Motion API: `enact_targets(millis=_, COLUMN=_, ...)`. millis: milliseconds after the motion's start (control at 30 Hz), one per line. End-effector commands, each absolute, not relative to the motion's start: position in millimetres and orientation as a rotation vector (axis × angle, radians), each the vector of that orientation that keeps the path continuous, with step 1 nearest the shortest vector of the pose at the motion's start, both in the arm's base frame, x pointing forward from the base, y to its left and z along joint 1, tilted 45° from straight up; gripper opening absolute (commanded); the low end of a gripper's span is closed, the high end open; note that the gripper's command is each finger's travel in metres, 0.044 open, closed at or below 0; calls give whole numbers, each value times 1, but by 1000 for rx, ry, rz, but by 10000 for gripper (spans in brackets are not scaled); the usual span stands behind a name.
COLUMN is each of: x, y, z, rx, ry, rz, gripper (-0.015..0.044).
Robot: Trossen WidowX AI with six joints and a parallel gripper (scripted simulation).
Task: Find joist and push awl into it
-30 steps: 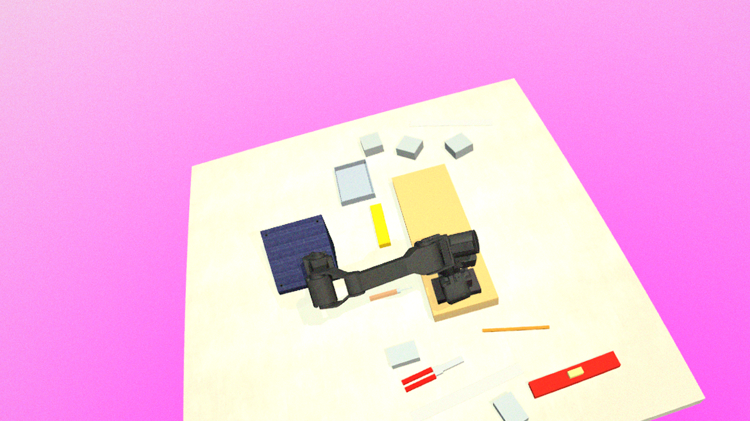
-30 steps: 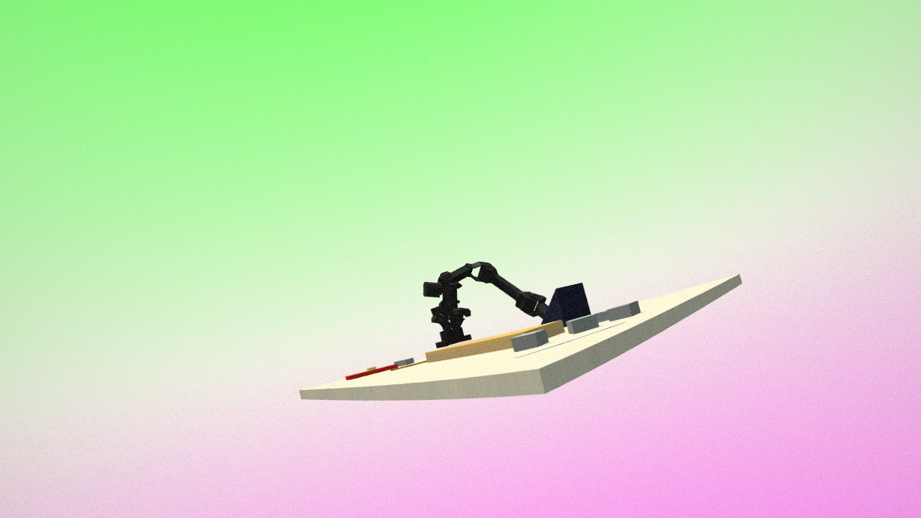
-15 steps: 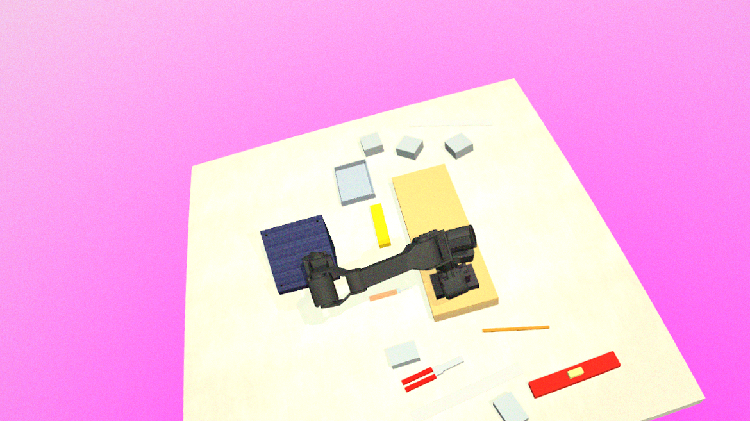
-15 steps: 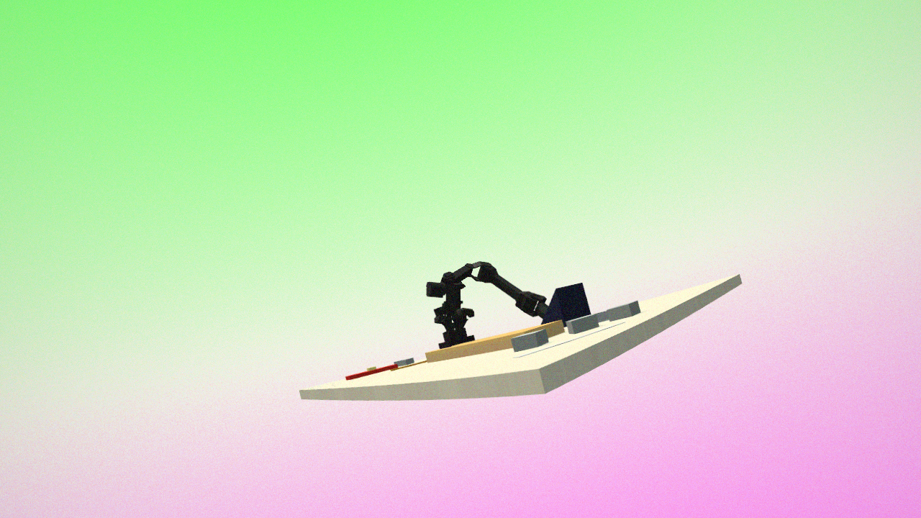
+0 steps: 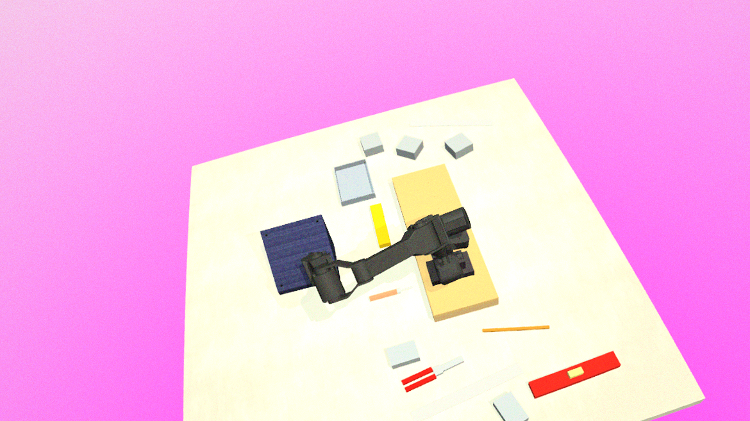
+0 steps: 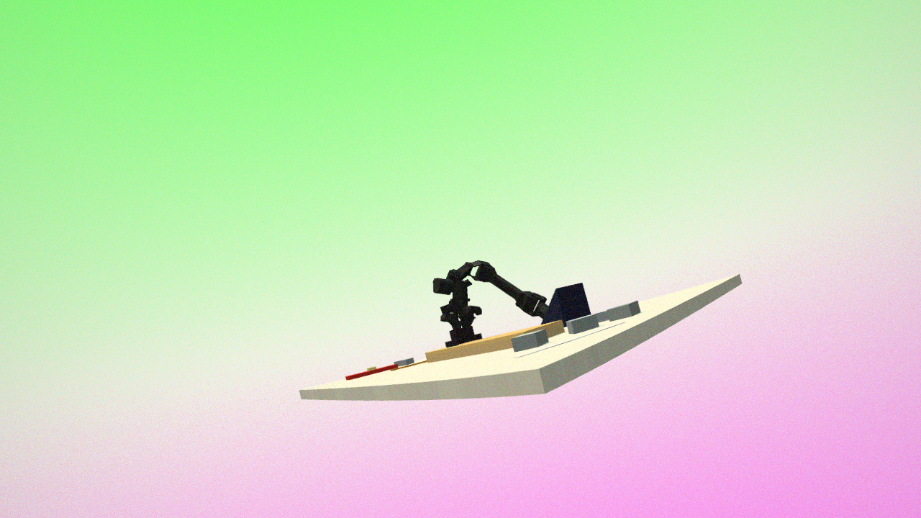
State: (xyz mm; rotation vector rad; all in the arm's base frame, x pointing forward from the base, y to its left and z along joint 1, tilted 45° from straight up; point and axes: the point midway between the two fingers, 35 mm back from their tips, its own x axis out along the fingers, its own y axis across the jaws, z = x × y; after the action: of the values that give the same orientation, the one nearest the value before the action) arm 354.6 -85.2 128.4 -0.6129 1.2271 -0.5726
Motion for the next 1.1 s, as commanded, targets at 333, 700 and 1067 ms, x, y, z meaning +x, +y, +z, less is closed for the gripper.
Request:
enact_targets(millis=333, x=357, y=-52, z=95, rx=-614, ry=1231, rz=-566, gripper=0)
enact_targets(millis=700, x=359, y=-29, z=72, rx=-613, ry=1231, rz=-565, gripper=0)
enact_targets(millis=1067, x=361, y=-5, z=49, rx=-612, ry=1231, rz=-564, gripper=0)
